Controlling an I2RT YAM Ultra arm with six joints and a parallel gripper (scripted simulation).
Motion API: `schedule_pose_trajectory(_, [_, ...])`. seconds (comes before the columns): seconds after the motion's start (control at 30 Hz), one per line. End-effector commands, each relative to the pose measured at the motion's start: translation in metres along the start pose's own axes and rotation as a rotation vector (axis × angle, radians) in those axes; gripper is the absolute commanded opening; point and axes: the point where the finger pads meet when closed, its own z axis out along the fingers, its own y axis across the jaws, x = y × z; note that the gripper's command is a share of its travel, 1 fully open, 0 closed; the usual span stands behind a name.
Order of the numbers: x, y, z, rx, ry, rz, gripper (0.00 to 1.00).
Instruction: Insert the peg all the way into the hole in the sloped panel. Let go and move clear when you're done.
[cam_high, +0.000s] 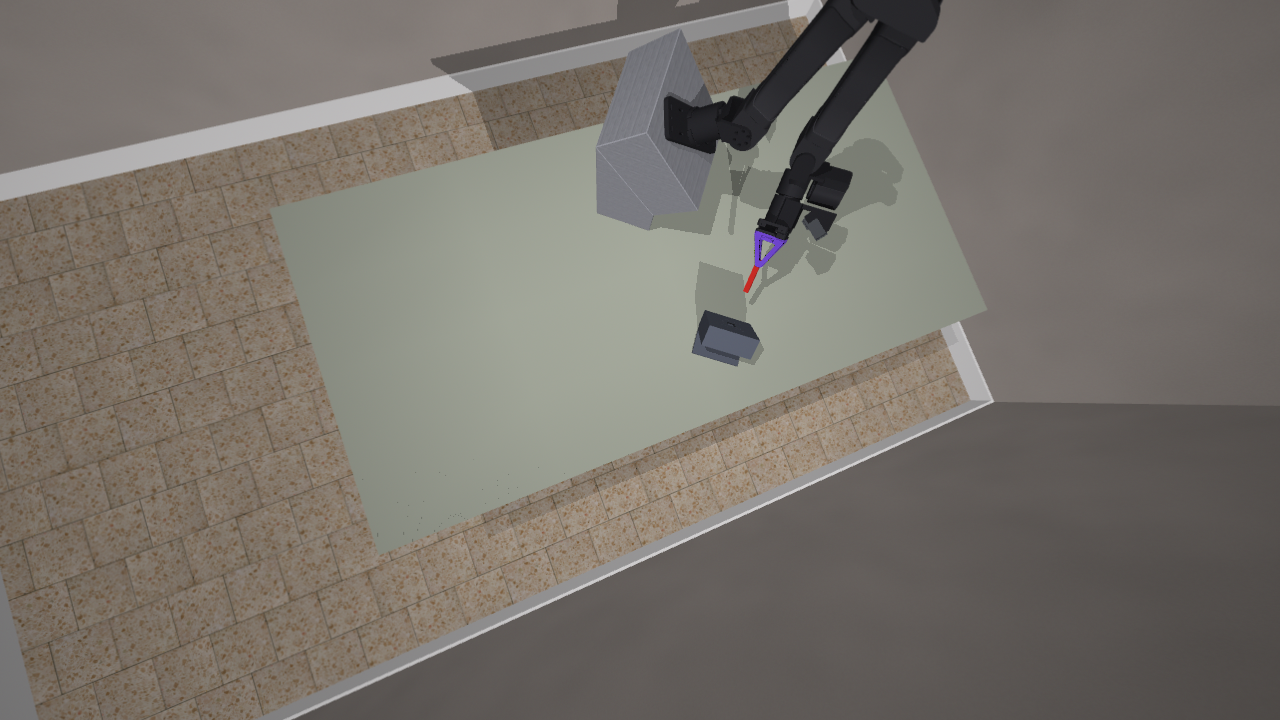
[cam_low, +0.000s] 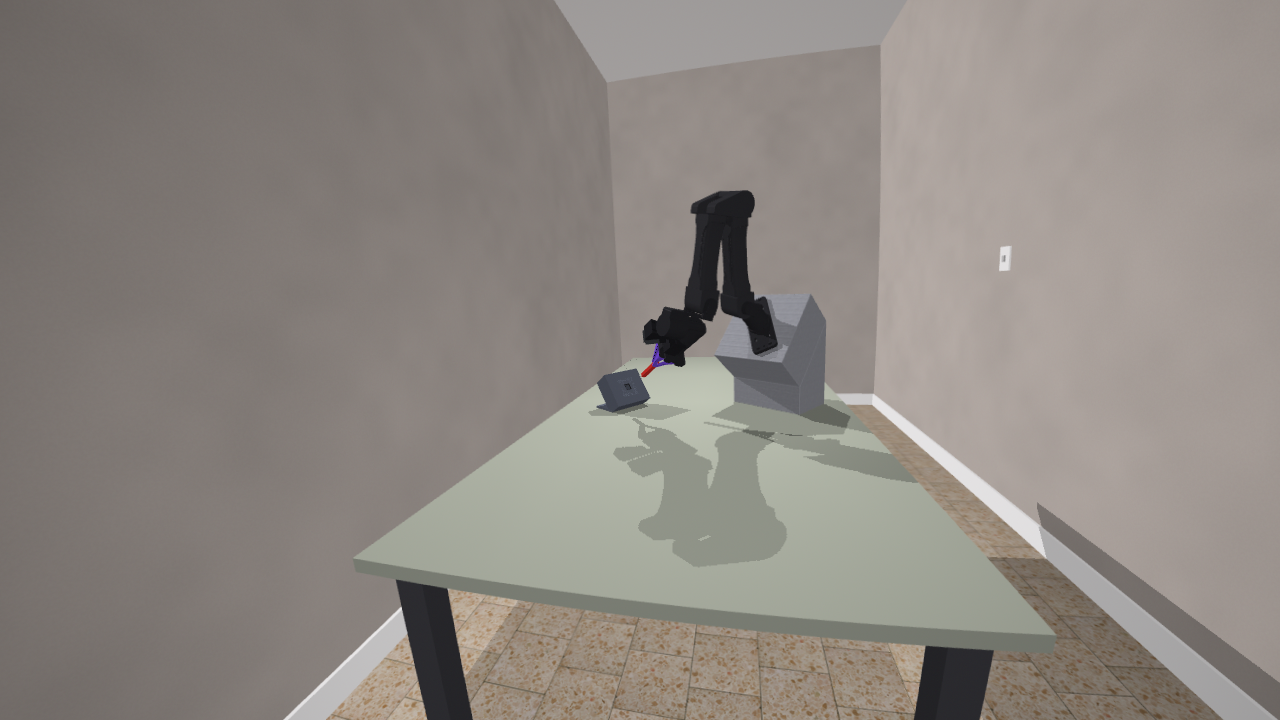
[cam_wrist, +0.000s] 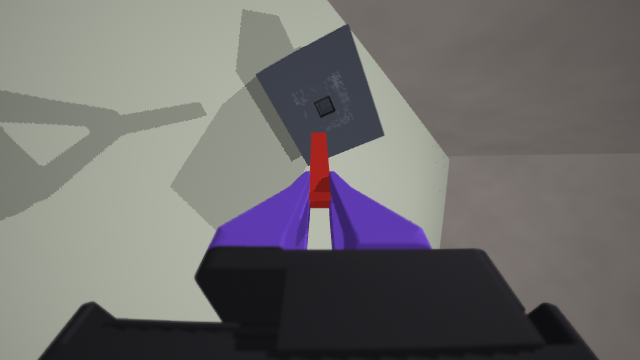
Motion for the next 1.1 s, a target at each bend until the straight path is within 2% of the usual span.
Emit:
schedule_pose_trajectory(0.0, [-0.0017, -0.0043, 0.0034, 0.025, 0.002, 0.067, 0.00])
schedule_pose_trajectory(1.07, [-0.0019, -0.0045, 0.0068, 0.028, 0.002, 0.351, 0.00])
